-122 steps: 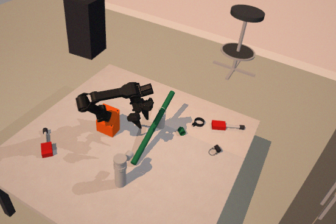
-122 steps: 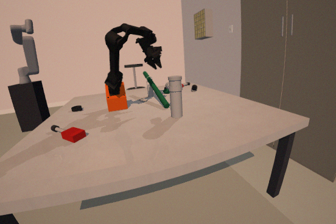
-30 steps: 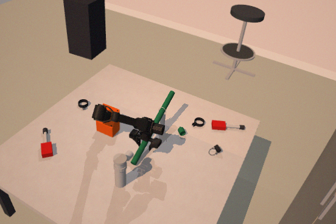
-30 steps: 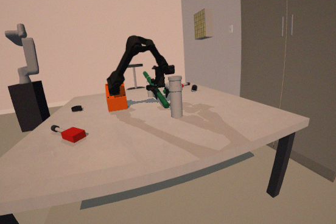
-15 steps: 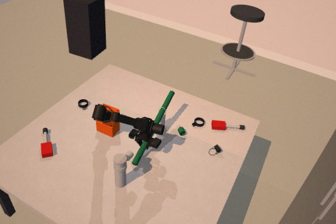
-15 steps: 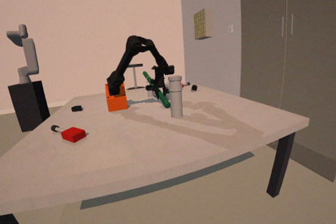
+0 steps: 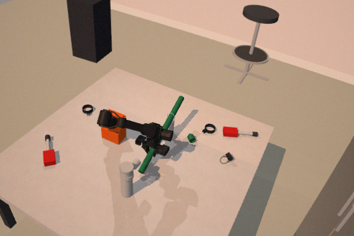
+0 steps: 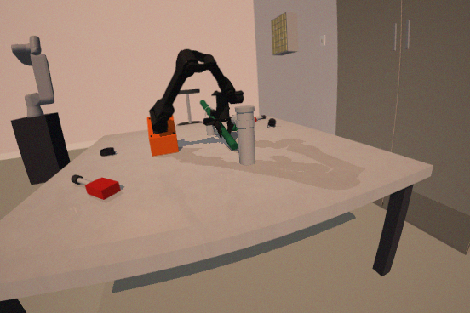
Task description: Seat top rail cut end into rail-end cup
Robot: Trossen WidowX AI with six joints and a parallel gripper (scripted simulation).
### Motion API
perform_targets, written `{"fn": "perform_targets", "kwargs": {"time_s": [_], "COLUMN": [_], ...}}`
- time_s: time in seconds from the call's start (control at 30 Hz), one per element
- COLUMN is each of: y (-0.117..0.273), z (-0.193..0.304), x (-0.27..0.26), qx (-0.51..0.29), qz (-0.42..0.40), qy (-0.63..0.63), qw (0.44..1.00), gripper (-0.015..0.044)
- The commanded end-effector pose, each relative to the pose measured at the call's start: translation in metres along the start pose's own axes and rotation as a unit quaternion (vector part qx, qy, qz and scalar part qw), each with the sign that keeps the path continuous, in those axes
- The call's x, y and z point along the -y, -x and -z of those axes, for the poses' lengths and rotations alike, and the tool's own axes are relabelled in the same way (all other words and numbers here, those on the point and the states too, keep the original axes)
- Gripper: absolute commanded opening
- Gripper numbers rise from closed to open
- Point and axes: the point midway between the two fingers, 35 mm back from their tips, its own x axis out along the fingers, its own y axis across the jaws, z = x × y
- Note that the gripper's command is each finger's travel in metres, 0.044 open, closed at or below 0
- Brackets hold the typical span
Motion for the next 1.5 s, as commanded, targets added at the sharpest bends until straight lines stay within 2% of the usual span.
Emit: {"fn": "perform_targets", "kwargs": {"time_s": [0.0, 0.63, 1.47], "y": [0.011, 0.082, 0.083], "z": [-0.001, 0.011, 0.011], "x": [0.001, -0.002, -0.002], "qx": [-0.015, -0.151, -0.143], "qz": [-0.001, 0.008, 0.002], "qy": [0.002, -0.004, -0.002], "qw": [1.000, 0.989, 0.990], "gripper": [0.0000, 0.0000, 0.0000]}}
